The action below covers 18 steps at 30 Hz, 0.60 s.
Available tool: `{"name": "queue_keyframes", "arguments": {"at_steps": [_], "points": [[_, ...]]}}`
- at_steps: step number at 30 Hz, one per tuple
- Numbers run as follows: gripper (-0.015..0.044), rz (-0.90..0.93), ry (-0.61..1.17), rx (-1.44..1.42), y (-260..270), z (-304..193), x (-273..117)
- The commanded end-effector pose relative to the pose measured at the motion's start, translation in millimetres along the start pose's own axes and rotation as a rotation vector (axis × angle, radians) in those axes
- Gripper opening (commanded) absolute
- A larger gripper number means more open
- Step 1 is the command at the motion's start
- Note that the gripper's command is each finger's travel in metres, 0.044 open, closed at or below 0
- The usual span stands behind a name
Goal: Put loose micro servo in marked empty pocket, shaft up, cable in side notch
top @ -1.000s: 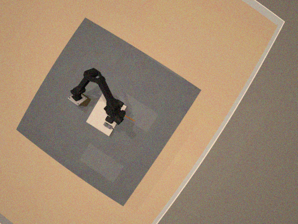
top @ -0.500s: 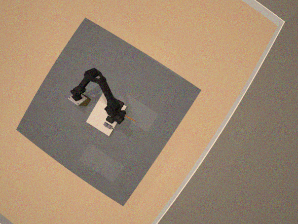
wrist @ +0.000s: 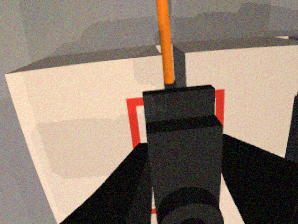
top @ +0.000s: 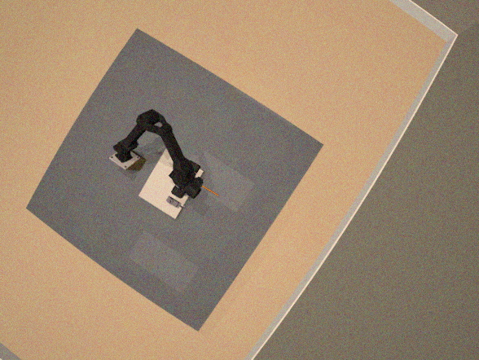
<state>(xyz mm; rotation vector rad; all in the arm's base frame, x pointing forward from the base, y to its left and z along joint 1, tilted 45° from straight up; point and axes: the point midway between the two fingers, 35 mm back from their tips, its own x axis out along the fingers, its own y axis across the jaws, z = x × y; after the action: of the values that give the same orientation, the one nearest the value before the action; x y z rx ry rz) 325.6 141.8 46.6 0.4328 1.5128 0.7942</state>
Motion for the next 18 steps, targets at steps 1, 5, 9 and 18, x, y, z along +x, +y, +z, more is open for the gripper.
{"name": "queue_keyframes", "arguments": {"at_steps": [1, 5, 9, 18], "points": [[0.0, 0.004, -0.005, 0.007, -0.4, 0.8, 3.0], [0.0026, 0.004, -0.005, 0.007, -0.3, 0.2, 5.1], [0.0131, 0.004, -0.005, 0.007, -0.5, -0.4, 4.5], [0.0187, 0.002, -0.005, 0.007, -0.3, -3.6, -29.6]]}}
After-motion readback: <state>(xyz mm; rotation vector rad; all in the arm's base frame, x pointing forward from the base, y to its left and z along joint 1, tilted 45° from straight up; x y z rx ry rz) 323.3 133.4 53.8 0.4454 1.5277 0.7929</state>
